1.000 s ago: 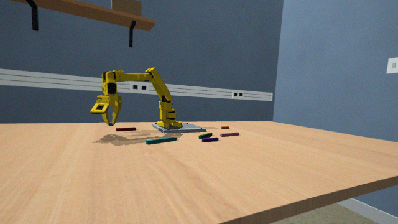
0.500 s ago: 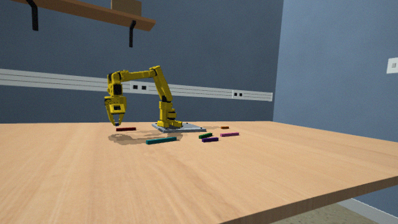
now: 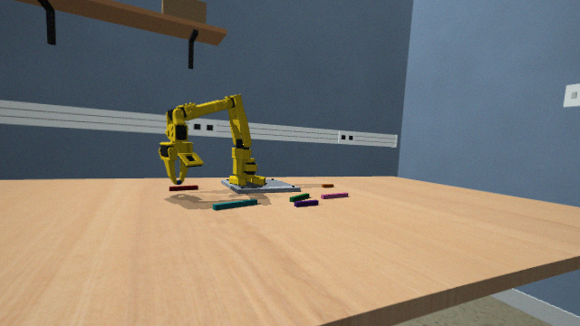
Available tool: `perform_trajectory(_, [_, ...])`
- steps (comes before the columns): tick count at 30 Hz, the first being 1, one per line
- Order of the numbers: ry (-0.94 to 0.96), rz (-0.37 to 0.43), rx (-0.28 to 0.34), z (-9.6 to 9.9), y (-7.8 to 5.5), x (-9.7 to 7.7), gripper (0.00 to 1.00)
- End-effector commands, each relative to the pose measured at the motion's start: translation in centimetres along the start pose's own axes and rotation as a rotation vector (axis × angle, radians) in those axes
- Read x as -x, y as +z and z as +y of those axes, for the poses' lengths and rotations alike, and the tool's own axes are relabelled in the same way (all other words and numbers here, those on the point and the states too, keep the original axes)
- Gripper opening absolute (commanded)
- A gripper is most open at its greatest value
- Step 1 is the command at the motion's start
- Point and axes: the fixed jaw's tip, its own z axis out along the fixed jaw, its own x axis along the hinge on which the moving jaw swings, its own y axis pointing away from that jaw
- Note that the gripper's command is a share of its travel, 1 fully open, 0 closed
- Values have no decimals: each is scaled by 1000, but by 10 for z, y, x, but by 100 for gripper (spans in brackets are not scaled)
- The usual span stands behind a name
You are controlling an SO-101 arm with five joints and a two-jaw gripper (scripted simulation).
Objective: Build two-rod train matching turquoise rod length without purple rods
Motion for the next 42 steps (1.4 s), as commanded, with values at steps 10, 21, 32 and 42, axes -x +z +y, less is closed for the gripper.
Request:
perform_trajectory(10, [-41,0,-10,2,0,2,0])
perform_trajectory(21, [-41,0,-10,2,0,2,0])
perform_trajectory(32, [-74,7,-50,-1,-8,4,0])
perform_trajectory(42, [-74,7,-50,-1,-7,4,0])
